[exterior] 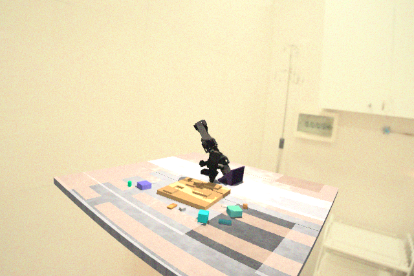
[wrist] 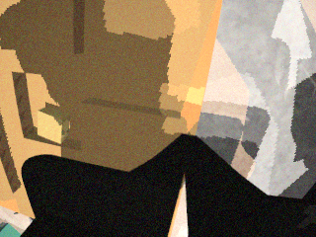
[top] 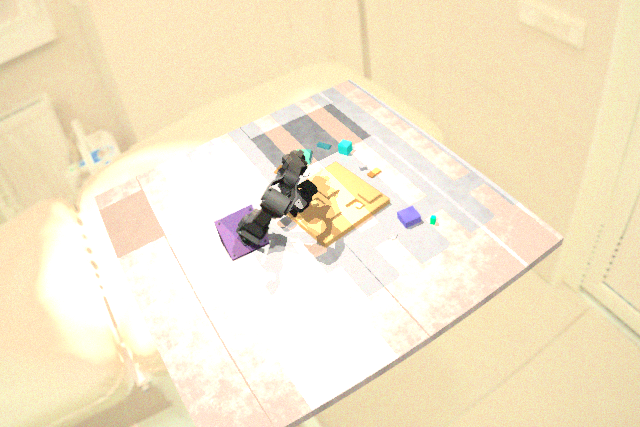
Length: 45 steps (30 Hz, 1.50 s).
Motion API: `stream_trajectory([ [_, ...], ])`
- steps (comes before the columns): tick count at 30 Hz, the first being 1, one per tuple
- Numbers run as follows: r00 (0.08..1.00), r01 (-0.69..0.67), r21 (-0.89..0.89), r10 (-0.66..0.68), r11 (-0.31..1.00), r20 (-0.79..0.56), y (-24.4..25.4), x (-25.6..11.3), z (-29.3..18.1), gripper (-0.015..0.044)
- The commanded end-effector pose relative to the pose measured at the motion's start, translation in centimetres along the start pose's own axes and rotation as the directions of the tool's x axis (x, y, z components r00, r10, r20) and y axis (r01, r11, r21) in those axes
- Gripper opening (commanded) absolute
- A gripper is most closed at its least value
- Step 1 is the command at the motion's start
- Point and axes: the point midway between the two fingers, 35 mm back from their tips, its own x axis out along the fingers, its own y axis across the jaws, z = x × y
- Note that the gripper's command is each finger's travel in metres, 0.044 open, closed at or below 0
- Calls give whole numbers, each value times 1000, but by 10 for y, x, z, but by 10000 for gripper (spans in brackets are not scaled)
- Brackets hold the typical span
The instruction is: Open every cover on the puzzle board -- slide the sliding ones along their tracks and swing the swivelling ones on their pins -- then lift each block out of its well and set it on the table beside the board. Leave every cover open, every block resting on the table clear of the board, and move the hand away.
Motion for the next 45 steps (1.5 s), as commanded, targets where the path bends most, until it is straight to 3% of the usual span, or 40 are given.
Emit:
stream_trajectory([
  [1, 1000, 1, -5, -1, 1000, 4, 0, 2, 1, 0],
  [45, 1000, -1, -3, 1, 1000, 5, 45, 3, 7, 0],
])
